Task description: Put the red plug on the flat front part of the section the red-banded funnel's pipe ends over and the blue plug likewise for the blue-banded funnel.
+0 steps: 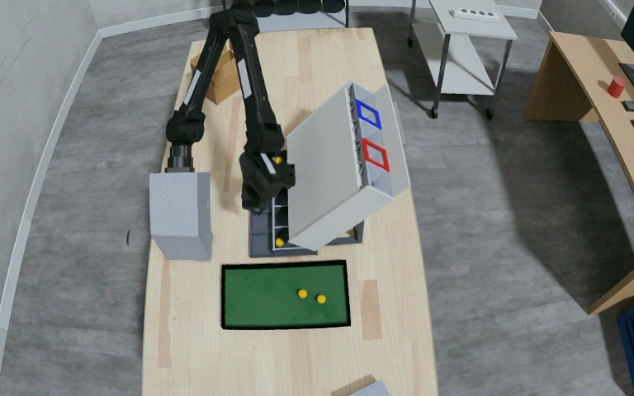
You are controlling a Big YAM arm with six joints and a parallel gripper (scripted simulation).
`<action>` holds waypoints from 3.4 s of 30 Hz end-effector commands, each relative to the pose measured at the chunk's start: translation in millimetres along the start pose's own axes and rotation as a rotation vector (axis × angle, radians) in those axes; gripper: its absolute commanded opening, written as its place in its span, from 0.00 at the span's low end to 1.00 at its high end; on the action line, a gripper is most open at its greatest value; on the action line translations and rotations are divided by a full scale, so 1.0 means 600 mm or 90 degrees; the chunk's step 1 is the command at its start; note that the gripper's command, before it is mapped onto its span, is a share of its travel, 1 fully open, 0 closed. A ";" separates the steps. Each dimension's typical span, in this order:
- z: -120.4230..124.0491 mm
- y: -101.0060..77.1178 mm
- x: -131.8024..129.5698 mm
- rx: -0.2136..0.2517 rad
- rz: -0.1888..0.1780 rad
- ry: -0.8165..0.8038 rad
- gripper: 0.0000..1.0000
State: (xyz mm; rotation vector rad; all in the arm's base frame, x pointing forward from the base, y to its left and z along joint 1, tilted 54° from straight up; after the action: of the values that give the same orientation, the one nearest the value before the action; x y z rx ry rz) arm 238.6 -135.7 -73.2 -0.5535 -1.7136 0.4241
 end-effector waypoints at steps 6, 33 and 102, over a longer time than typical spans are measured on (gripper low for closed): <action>-0.015 -0.014 -0.051 -0.017 0.031 -0.025 0.80; -0.011 0.005 -0.091 -0.011 0.037 -0.040 0.80; -0.109 0.049 -0.371 -0.020 0.018 -0.016 0.80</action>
State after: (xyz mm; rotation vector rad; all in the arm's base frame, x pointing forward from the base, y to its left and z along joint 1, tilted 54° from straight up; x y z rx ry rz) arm 328.4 -225.6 -253.2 -0.5728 -1.7280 0.4129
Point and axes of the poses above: the point where the finger pads meet when closed, its own y axis out along the fingers, its own x axis across the jaws, z = x × y, the point moved 2 cm from there along -y, back along the fingers, and after that the axes turned 15 degrees about -y, right-handed, at the moved point
